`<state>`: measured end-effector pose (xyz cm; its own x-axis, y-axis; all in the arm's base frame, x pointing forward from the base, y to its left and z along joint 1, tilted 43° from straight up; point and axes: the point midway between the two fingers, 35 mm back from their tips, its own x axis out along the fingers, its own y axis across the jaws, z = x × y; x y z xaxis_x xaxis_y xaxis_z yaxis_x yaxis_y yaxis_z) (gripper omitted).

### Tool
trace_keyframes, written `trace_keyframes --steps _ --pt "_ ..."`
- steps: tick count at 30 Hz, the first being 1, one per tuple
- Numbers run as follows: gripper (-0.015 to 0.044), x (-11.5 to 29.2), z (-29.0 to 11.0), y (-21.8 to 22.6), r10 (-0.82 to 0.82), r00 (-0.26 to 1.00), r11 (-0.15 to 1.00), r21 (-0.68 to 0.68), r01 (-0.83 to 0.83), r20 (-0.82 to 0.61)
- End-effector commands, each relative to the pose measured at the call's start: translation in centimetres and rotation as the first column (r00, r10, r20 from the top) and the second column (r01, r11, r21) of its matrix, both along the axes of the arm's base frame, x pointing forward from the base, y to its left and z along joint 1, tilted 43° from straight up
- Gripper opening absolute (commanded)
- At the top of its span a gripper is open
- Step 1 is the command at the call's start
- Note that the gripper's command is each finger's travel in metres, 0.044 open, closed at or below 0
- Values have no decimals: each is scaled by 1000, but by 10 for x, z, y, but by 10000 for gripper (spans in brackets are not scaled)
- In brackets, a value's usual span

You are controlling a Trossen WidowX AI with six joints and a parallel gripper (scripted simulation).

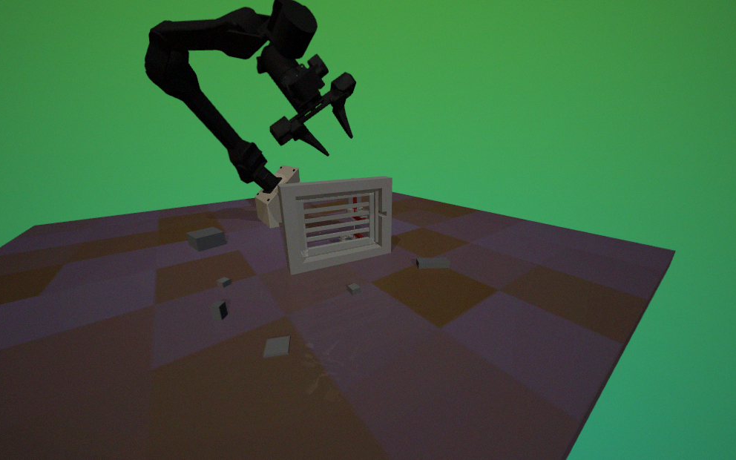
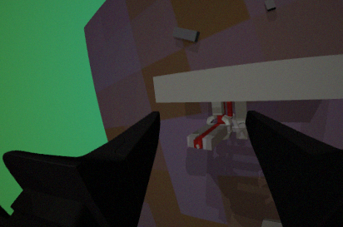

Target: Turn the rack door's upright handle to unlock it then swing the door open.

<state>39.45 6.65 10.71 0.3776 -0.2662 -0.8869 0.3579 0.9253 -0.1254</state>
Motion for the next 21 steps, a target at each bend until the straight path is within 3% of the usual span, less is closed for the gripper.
trace_keyframes --steps 1,21 --pt "283 -2 -12 4 -26 997 999 -41 24 -66" --pt "283 -20 -65 21 -146 934 953 -298 45 -326"
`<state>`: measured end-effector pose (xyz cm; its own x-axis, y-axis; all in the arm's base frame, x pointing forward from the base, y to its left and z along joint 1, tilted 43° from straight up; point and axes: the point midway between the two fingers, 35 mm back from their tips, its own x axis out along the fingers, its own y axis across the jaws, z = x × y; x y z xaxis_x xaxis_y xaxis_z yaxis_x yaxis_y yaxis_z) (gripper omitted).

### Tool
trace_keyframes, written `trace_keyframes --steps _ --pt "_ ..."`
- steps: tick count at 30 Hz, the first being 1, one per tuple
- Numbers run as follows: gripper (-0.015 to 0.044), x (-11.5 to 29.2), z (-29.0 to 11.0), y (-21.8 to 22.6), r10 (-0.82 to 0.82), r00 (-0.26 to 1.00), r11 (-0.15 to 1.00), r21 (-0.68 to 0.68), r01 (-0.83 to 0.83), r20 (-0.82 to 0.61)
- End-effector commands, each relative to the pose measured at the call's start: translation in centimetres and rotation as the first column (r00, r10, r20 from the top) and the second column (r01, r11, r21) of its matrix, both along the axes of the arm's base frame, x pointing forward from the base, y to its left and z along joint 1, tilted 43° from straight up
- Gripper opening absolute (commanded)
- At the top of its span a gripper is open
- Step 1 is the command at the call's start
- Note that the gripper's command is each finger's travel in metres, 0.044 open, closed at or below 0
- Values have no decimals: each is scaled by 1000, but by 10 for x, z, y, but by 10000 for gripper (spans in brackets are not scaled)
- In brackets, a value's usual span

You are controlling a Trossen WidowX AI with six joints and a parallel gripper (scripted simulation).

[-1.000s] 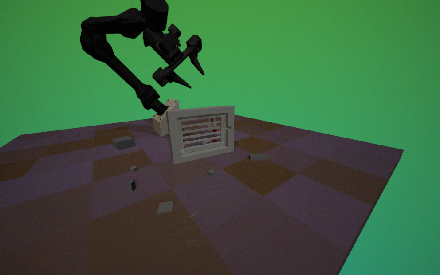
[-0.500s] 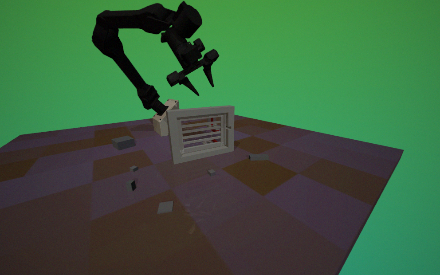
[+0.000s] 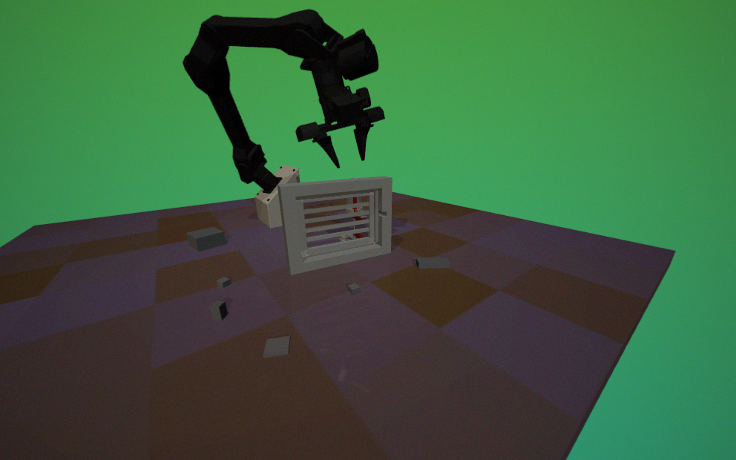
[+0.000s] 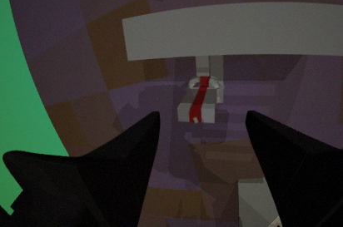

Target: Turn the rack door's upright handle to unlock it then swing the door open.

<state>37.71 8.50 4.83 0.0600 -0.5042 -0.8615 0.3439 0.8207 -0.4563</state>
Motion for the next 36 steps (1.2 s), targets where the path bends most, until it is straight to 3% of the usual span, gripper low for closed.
trace_keyframes --steps 1,11,36 --pt "283 -3 -9 3 -9 999 998 -60 6 -48" --pt "283 -12 -25 9 -30 989 981 -193 1 -144" --pt "283 -13 -51 -13 -32 989 980 -197 3 -143"
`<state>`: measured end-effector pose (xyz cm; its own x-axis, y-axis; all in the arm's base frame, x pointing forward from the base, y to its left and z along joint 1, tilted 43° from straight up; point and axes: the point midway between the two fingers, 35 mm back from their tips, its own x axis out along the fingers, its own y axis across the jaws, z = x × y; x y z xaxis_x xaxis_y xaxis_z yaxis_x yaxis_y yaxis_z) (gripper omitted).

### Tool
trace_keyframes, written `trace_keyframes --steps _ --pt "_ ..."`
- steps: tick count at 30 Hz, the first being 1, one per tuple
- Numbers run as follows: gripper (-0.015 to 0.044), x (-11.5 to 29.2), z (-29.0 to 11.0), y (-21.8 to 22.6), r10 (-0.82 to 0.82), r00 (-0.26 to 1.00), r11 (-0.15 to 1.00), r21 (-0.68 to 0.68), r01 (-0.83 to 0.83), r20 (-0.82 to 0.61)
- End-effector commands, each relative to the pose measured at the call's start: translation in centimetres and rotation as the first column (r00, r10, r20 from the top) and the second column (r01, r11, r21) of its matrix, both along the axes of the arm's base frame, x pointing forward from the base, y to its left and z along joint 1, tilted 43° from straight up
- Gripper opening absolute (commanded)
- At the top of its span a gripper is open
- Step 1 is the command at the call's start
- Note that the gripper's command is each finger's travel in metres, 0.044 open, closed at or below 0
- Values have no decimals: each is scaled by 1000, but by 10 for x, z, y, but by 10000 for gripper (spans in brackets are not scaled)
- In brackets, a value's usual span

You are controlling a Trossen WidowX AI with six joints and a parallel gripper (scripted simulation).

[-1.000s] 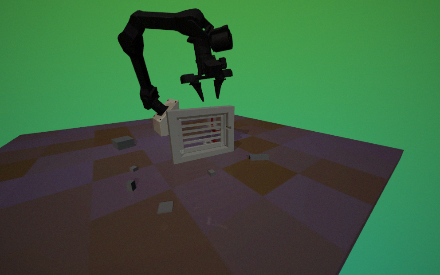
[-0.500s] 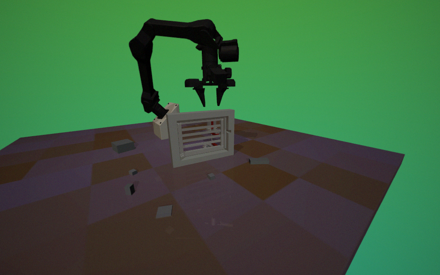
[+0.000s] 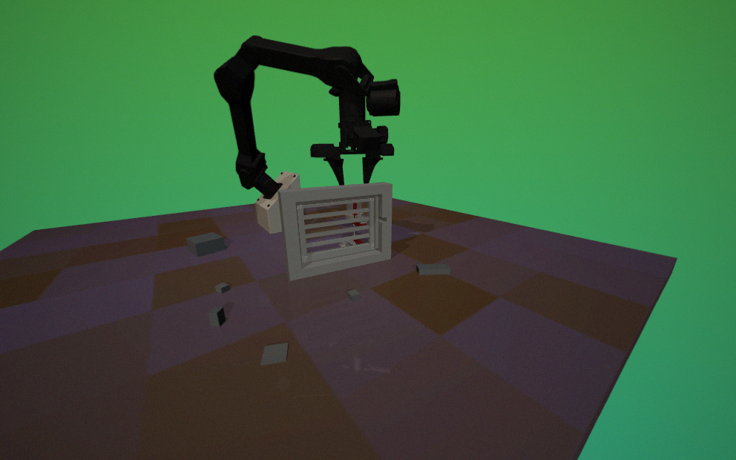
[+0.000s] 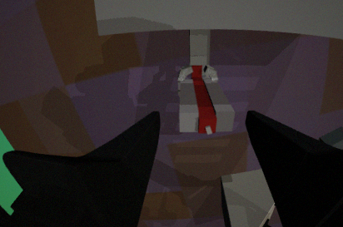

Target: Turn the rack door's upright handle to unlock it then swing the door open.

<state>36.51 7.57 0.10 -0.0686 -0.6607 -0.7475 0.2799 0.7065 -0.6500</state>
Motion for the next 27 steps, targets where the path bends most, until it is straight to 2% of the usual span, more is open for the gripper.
trace_keyframes --steps 1,24,27 --pt "283 -1 -5 -5 3 1000 1000 -4 -3 -2" --pt "283 -5 -30 -29 5 1000 1000 -4 -5 -4" --pt "204 -5 -30 -29 5 1000 1000 -4 -5 -4"
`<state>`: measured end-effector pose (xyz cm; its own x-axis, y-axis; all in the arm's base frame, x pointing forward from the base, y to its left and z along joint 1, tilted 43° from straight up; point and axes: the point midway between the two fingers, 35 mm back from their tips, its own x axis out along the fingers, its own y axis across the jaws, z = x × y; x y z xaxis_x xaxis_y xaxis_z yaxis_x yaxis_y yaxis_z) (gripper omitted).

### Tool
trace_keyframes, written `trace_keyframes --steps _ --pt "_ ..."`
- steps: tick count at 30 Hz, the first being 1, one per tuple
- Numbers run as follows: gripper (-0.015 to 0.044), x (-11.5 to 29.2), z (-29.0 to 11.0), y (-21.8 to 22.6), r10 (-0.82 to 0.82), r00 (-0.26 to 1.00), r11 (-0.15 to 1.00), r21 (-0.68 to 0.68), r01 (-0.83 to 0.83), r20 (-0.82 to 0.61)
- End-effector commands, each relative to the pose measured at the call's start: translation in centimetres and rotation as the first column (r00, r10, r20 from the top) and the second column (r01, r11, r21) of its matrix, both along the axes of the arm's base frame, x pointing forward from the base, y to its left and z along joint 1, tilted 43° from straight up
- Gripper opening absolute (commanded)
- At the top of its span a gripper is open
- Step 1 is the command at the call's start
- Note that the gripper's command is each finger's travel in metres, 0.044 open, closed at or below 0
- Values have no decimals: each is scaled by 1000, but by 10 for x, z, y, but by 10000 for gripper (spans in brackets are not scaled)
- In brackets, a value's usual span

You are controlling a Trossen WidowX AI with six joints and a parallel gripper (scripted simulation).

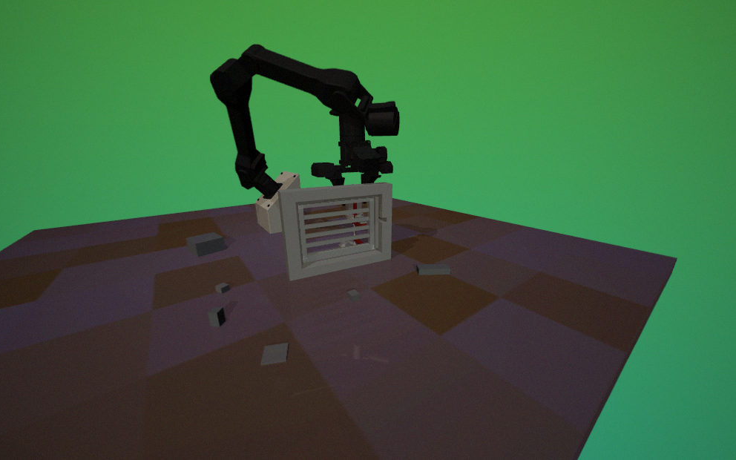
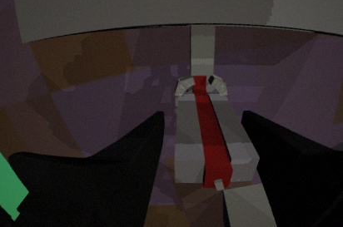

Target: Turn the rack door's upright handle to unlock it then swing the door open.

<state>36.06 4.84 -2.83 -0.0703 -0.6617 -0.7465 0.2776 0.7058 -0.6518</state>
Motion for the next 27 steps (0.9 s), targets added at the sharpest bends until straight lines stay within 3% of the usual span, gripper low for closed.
trace_keyframes --steps 1,4,17,22,27 --pt "178 0 -1 -1 4 1000 1000 -3 -4 -1" --pt "99 0 -1 -1 4 1000 1000 -3 -4 -1" --pt "12 0 -1 -1 4 1000 1000 -3 -4 -1" --pt "11 0 -1 -1 28 999 1000 0 -28 -23" --pt "11 -1 -1 -1 204 963 979 34 -201 -177"
